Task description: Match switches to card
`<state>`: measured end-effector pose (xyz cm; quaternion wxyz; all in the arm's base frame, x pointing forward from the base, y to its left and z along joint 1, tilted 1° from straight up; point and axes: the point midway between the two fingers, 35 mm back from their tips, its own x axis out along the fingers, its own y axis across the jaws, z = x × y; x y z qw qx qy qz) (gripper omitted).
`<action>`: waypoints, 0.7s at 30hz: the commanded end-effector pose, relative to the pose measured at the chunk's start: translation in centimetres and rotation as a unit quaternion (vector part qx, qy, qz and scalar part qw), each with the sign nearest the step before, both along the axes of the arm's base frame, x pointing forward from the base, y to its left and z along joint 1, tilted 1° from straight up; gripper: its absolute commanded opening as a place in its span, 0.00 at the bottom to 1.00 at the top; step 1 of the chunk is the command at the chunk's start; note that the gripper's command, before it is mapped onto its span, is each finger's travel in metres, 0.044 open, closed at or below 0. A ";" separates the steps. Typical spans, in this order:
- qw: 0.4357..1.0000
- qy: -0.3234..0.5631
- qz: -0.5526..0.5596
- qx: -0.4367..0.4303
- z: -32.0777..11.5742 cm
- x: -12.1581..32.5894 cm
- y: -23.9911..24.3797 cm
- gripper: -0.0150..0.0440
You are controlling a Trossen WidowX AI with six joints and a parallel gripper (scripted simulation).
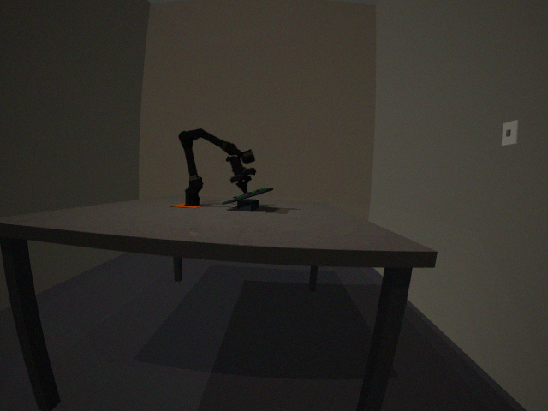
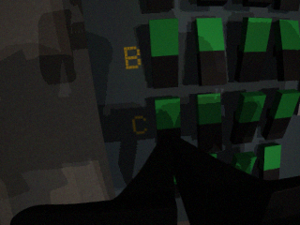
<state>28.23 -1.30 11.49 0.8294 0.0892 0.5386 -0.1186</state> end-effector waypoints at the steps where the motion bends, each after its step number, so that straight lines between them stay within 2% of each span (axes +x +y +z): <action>1: 1.000 0.000 0.001 -0.002 -0.1 0.0 0.0 0.25; 5: 1.000 0.000 0.000 0.000 0.2 0.0 0.0 0.25; 10: 1.000 0.013 0.002 0.002 5.7 -2.2 0.5 0.25; 21: 1.000 0.015 0.002 0.003 5.1 -4.2 1.1 0.25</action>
